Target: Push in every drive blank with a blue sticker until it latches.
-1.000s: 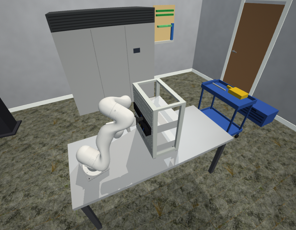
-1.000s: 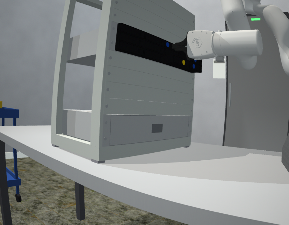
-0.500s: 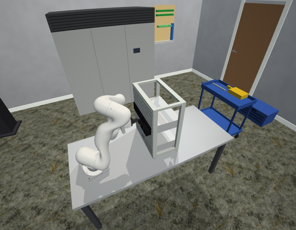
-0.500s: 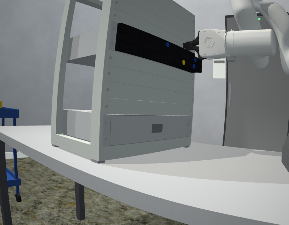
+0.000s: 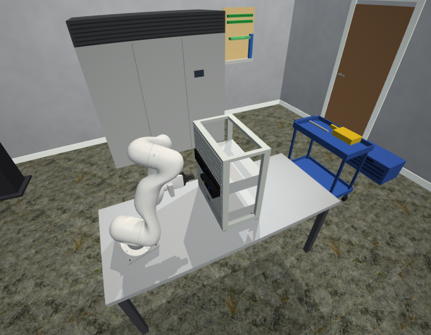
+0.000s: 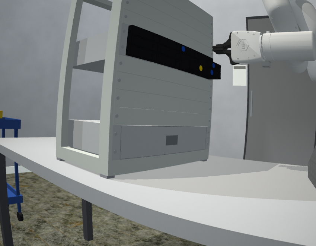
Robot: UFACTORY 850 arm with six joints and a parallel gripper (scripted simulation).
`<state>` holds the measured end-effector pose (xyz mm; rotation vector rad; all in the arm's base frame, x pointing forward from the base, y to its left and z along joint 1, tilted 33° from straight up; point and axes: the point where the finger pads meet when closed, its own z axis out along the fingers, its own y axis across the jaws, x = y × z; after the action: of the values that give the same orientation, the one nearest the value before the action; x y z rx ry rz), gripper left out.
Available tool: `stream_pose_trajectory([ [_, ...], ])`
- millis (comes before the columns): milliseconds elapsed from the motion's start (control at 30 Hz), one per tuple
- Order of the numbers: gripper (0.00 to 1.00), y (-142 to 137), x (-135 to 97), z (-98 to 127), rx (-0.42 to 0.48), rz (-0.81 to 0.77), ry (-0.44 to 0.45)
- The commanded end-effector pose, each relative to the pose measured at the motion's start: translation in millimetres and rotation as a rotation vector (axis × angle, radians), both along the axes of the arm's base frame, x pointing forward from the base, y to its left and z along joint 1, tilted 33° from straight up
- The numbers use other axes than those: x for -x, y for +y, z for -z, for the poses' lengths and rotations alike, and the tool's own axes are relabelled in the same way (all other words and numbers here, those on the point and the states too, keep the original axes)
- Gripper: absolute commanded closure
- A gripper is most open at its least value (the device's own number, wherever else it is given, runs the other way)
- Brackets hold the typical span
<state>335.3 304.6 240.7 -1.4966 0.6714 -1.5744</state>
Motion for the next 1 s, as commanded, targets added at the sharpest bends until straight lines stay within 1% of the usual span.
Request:
stream_pose_trajectory([
  [0,1.00,0,1,0,-0.001,0.000,-0.001],
  [133,1.00,-1,1,0,-0.001,0.000,-0.001],
  [267,1.00,-10,-1,-1,-0.001,0.000,-0.001],
  [367,1.00,-23,-3,-2,-0.001,0.000,-0.001],
  [600,1.00,-67,-9,-5,-0.001,0.000,-0.001],
  [667,1.00,-67,-9,-5,-0.001,0.000,-0.001],
  [833,1.00,-94,-13,-7,-0.001,0.000,-0.001],
  [967,1.00,-109,-15,-9,-0.001,0.000,-0.001],
])
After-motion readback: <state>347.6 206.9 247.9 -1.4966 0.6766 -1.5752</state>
